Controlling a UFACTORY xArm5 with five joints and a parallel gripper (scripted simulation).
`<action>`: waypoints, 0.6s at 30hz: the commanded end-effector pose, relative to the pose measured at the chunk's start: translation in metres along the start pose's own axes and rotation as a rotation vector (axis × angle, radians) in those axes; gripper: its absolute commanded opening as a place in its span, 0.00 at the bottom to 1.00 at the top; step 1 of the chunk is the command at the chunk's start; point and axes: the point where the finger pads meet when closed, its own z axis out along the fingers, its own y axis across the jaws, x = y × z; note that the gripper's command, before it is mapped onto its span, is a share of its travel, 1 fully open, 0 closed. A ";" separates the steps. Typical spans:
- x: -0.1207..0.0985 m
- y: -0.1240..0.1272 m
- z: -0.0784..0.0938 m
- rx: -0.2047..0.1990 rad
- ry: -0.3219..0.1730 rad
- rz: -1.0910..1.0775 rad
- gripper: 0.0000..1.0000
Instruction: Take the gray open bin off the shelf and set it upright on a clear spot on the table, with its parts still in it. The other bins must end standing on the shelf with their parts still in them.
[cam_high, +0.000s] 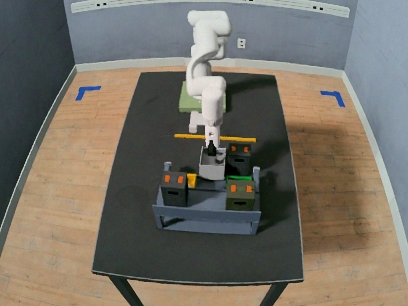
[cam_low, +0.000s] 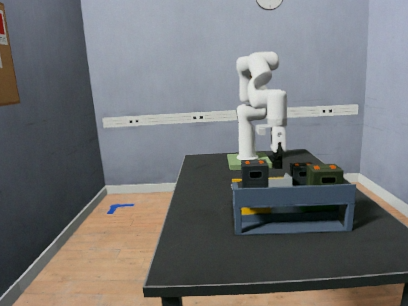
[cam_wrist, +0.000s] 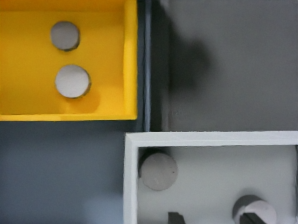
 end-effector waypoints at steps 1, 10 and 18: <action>-0.001 -0.009 -0.005 0.005 0.003 0.000 0.34; -0.002 -0.025 -0.011 0.005 0.003 0.000 0.34; -0.003 -0.040 -0.016 0.005 0.003 0.000 0.34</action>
